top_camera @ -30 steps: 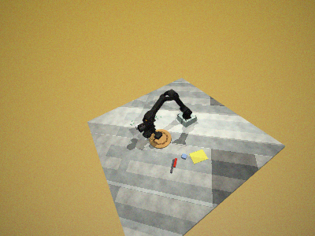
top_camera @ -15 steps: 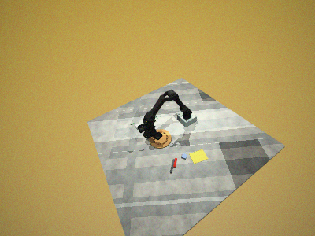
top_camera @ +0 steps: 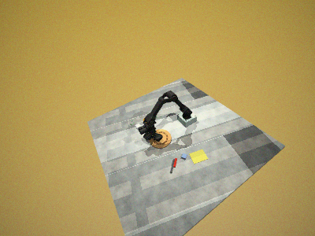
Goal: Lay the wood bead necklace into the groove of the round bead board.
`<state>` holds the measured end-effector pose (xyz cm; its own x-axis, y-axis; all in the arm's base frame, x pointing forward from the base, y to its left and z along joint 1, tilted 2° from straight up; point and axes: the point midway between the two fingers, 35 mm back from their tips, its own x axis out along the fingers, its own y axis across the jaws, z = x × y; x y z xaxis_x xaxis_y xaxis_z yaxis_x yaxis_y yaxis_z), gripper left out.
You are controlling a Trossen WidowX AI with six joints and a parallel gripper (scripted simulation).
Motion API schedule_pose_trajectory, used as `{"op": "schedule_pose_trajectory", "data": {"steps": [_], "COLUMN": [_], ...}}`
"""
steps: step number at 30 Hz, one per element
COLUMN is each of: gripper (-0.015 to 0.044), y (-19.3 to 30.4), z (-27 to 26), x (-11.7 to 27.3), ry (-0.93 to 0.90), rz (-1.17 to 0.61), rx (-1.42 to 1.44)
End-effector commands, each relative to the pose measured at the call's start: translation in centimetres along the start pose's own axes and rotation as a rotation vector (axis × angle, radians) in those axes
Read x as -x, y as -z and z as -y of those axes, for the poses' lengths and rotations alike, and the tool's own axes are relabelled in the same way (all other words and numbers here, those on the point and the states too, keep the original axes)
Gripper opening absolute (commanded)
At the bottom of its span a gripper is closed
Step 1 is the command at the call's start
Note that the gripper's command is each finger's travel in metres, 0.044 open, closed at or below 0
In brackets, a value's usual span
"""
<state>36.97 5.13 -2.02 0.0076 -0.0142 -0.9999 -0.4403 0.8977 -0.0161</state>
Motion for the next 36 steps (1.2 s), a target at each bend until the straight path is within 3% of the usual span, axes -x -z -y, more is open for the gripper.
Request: {"op": "schedule_pose_trajectory", "data": {"steps": [1, 8, 13, 36], "gripper": [0.012, 0.012, 0.0, 0.0], "y": [0.39, 0.4, 0.21, 0.21], "z": [-0.07, -0.07, -0.06, -0.06], "x": [-0.88, -0.98, -0.77, -0.77], "ry": [-0.001, -0.001, -0.002, -0.002], "rz": [-0.011, -0.012, -0.007, -0.007], "rx": [-0.006, -0.006, -0.001, -0.001]}}
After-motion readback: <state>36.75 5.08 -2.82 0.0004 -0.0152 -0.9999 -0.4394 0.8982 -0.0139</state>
